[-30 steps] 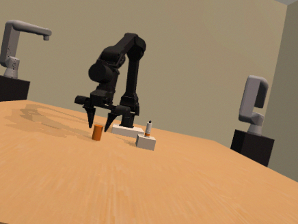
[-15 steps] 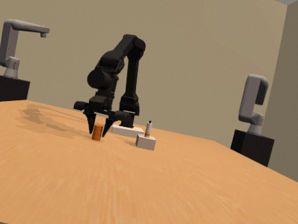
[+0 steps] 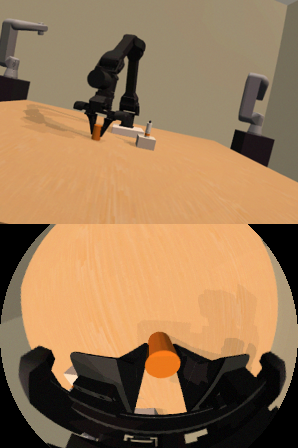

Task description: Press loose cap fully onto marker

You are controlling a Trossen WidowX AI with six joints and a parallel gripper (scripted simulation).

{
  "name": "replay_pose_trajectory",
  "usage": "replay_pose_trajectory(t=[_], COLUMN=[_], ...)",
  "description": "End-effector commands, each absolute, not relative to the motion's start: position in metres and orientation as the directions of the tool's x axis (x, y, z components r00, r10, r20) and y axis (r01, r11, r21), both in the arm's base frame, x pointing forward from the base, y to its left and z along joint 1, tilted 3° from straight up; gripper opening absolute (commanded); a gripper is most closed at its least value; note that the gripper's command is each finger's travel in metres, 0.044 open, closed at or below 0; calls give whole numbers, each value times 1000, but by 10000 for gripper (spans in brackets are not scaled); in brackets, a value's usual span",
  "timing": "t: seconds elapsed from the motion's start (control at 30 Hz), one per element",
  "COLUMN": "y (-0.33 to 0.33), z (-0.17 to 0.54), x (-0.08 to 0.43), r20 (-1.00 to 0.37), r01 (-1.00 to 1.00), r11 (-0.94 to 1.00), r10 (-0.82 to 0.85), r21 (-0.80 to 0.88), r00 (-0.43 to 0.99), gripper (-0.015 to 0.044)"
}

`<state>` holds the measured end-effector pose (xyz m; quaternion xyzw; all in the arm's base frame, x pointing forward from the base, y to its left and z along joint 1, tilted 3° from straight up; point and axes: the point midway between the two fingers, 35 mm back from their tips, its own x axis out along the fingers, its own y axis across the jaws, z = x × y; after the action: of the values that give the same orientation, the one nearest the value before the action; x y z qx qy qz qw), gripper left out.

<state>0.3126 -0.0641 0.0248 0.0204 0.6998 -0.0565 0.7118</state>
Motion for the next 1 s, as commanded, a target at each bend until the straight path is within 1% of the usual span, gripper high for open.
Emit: replay_pose_trajectory(t=[0.0,0.57,0.7,0.97], y=[-65,-61,-60,-35], z=[33,82,84,91], x=[315,311,310,308], r20=[-998,-999,-999,-999], r01=[99,119,120,120], r11=[993,992,992,992], r10=[-59,-49,-48,-46], r21=[-56,-48,-47,-44], r00=[23,9,8,8], gripper=[0,0,0,0])
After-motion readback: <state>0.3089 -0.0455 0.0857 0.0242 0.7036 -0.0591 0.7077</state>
